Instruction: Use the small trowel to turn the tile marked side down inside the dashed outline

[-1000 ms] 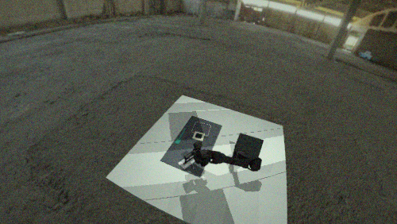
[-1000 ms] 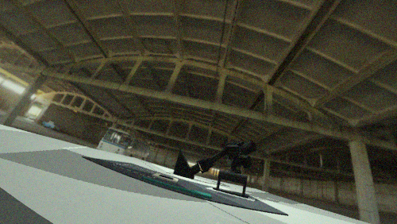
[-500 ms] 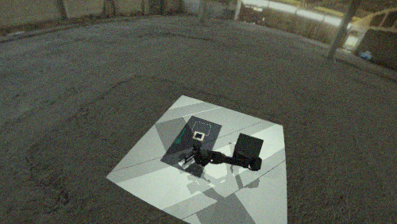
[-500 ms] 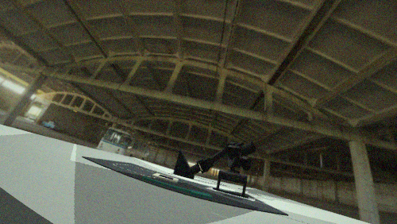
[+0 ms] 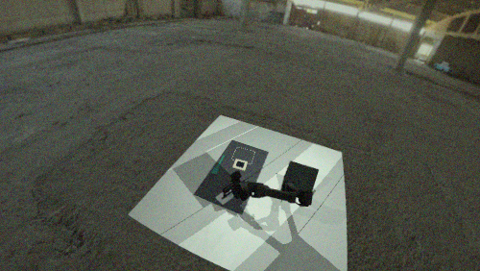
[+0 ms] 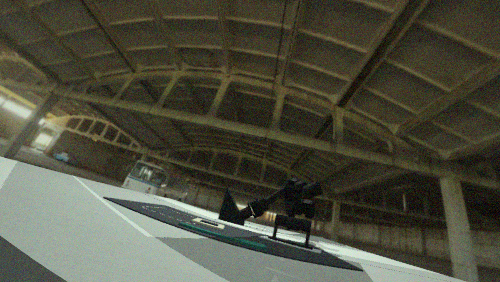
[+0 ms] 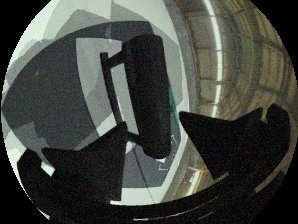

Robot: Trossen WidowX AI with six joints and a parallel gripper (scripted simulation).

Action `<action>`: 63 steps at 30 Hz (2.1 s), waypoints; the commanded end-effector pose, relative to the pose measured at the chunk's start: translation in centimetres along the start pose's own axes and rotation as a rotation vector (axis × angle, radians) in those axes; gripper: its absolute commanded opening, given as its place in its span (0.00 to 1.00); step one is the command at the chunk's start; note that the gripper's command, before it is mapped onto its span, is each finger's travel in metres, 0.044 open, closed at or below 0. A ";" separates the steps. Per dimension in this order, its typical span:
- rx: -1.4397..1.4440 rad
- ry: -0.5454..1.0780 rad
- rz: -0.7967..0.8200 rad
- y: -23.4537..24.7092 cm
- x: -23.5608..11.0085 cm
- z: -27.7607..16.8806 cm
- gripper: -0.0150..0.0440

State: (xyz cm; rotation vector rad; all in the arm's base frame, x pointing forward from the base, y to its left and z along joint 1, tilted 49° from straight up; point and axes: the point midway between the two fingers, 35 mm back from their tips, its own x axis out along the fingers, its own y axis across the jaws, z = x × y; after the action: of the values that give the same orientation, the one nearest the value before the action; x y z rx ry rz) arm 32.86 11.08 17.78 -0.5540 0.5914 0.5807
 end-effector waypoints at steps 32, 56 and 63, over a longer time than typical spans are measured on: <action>0.005 0.004 -0.001 0.1 3.0 -0.2 0.38; 0.003 0.006 -0.002 -3.7 -0.1 -0.1 0.25; 0.000 0.006 0.001 -4.5 -0.9 -0.2 0.25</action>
State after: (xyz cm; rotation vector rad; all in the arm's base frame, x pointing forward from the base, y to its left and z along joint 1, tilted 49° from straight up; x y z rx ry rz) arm 35.01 7.96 18.90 -0.5481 0.6099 0.5855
